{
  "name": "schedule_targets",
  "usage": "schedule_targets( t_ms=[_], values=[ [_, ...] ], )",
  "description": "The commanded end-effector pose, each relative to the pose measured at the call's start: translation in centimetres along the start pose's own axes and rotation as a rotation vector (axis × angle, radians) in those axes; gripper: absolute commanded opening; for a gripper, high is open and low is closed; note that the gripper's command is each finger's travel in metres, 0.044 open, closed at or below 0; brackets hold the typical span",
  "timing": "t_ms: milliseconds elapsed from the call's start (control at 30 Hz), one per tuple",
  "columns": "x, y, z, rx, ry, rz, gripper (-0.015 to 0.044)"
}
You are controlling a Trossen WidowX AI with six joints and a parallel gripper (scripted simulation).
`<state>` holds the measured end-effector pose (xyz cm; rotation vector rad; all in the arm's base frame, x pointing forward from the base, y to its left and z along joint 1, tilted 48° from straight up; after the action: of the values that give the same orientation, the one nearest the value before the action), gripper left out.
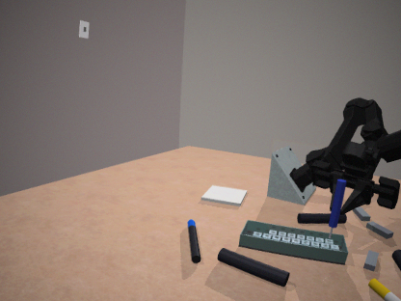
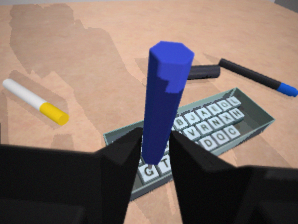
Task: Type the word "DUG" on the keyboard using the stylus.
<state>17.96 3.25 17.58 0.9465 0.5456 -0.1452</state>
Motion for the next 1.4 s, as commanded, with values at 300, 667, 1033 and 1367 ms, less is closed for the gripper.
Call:
schedule_targets(
  t_ms=[300,667,1033,1367],
  values=[
    [0.3,-0.1,-0.5,0.004,-0.002,-0.003,0.0081],
    [0.5,-0.2,-0.8,0.004,-0.001,-0.003,0.0081],
    [0.5,-0.2,-0.8,0.004,-0.002,-0.003,0.0081],
    [0.1,-0.1,0.1,0.004,0.0,-0.006,0.0081]
  ],
)
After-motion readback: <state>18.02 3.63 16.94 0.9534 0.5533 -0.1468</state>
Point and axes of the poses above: the point midway between the two fingers, 35 mm back from their tips, its own x axis out along the fingers, its own y axis across the jaws, z = x × y, the point moved 6 cm from there along -x, back along the fingers, and after that the axes turned 2 degrees about x, right-handed, at the moved point
